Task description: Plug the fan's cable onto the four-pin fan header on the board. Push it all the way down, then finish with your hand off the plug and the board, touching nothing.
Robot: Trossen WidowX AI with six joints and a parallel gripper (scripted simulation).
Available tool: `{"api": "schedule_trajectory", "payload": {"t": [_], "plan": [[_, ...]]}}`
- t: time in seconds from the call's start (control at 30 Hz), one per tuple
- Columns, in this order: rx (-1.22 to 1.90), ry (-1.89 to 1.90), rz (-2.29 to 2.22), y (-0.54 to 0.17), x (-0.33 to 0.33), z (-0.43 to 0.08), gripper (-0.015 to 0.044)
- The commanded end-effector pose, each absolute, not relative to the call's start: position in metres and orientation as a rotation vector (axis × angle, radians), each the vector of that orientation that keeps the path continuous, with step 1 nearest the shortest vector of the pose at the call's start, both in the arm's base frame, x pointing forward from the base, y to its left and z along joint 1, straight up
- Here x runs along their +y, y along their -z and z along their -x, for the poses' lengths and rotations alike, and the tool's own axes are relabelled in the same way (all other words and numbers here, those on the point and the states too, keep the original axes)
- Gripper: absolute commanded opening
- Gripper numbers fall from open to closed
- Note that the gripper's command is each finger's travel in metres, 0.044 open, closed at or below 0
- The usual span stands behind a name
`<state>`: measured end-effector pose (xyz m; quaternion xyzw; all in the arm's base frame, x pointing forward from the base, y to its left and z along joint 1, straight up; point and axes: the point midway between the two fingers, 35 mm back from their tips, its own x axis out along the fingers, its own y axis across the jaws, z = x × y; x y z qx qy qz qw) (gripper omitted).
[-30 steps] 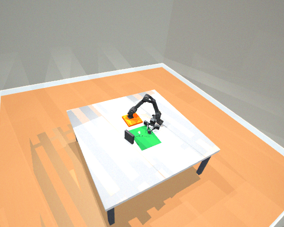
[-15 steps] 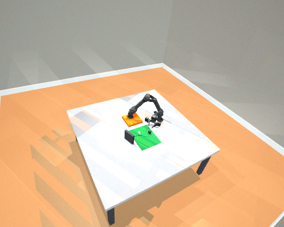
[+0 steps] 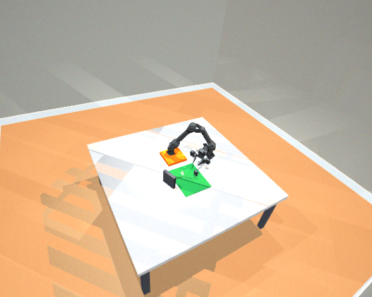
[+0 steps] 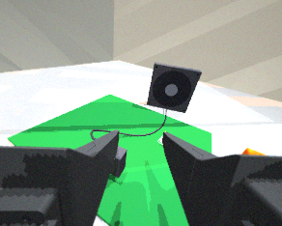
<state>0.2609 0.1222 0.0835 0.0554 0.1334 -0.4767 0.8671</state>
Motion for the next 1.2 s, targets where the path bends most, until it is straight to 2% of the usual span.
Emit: {"api": "schedule_trajectory", "payload": {"t": [0.0,0.6,1.17], "plan": [[0.362,1.067,-0.141,-0.085,0.115,-0.261,0.0205],[0.788,1.218,-0.256,-0.084,0.095,-0.257,0.0205],[1.176,1.101,-0.450,-0.094,0.096,-0.264,0.0205]]}}
